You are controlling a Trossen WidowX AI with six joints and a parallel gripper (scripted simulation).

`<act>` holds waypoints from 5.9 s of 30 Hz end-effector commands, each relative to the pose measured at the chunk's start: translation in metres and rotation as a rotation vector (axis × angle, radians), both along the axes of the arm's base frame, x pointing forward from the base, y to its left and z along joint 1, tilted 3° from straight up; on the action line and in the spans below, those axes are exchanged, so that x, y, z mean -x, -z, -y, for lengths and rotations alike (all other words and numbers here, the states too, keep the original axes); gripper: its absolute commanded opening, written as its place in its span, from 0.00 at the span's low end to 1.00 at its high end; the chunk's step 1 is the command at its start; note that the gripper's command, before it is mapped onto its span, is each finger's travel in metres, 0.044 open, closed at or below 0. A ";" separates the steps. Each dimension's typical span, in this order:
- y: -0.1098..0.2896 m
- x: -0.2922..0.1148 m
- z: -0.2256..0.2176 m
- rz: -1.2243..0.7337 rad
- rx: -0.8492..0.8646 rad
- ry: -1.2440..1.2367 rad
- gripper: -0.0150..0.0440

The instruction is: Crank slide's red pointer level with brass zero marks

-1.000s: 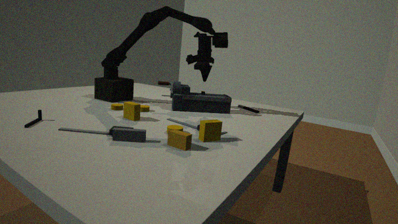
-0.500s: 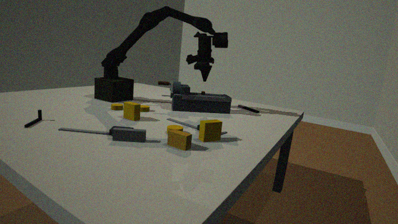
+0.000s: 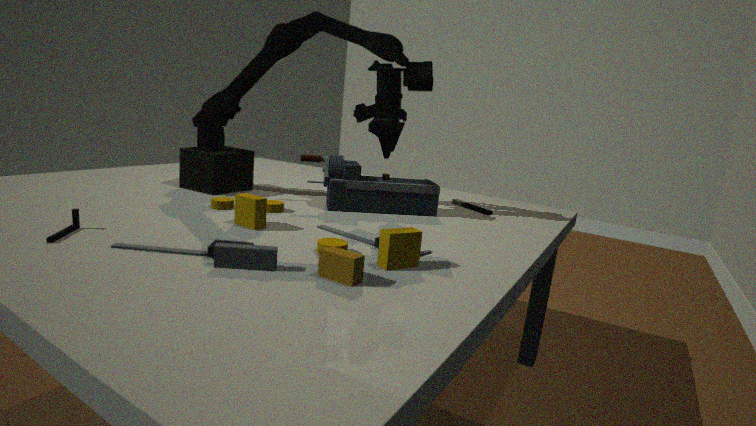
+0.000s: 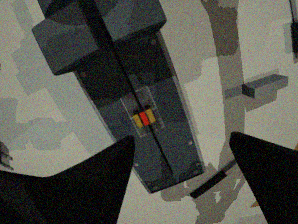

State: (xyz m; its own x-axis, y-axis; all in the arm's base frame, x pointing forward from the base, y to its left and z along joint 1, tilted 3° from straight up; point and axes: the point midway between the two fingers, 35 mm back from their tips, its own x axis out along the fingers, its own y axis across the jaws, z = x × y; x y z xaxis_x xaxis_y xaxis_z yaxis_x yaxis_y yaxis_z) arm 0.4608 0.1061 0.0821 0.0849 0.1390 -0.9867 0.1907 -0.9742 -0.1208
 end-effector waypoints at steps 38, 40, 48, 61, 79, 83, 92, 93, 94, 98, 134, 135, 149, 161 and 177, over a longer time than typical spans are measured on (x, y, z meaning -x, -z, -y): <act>0.000 0.000 0.000 0.000 0.000 0.000 0.30; 0.000 0.000 0.000 0.000 0.000 0.000 0.39; 0.000 0.000 0.000 0.000 0.000 0.000 0.74; 0.000 0.000 0.000 0.000 0.000 0.000 0.73; 0.000 0.000 0.000 0.000 0.000 0.000 0.25; 0.000 0.000 0.000 0.000 0.000 0.000 0.25; 0.000 0.000 0.000 0.000 0.000 0.000 0.34; 0.000 0.000 0.000 0.000 0.000 0.000 0.39; 0.000 0.000 0.000 0.000 0.000 0.000 0.43; 0.000 0.000 0.000 0.000 0.000 0.000 0.61; 0.000 0.000 0.000 0.000 0.001 0.000 0.25; 0.000 0.000 0.000 0.000 0.001 0.000 0.25; 0.000 0.000 0.000 0.000 0.001 0.000 0.52; 0.000 0.000 0.000 0.000 0.001 0.000 1.00; 0.000 0.000 0.000 0.000 0.001 0.000 0.29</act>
